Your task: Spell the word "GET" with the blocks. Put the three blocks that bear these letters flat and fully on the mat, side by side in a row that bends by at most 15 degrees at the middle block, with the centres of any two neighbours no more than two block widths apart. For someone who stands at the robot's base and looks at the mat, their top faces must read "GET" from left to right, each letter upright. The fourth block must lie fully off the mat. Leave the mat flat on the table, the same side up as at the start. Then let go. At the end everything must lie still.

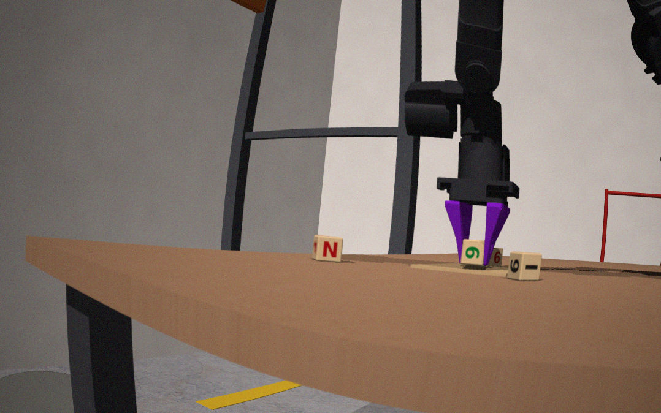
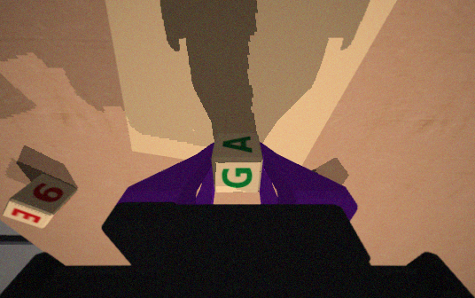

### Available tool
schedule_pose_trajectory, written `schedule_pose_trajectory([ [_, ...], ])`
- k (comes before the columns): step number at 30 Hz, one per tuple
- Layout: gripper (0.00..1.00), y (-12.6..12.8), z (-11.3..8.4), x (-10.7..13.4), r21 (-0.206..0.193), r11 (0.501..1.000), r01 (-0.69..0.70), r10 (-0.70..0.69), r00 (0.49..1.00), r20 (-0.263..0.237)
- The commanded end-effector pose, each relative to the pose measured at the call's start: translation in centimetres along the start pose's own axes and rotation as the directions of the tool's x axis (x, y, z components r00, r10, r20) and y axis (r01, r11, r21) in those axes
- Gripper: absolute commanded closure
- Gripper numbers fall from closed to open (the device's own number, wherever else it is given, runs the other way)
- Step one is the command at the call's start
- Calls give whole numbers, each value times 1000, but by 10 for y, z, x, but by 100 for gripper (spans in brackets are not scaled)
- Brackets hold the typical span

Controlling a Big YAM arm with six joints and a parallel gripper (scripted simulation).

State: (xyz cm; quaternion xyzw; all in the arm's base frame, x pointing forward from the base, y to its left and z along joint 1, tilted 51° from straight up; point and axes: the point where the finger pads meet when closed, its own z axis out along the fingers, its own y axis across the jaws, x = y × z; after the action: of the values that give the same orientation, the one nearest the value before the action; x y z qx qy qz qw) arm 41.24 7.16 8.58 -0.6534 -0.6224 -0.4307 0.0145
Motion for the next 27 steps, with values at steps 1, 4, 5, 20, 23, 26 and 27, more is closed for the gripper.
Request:
schedule_pose_trajectory([
  [1,74,8,-1,-1,-22,1000,-5,6,1000,4],
  [4,74,9,-1,-1,-23,1000,-6,6,1000,4],
  [5,74,9,-1,-1,-24,1000,-6,6,1000,4],
  [20,74,10,-1,-3,-23,1000,-10,10,1000,6],
  [23,74,10,-1,-3,-23,1000,-10,10,1000,5],
  [26,74,10,-1,-3,-23,1000,-10,10,1000,5],
  [27,74,10,-1,-3,-23,1000,-10,10,1000,5],
])
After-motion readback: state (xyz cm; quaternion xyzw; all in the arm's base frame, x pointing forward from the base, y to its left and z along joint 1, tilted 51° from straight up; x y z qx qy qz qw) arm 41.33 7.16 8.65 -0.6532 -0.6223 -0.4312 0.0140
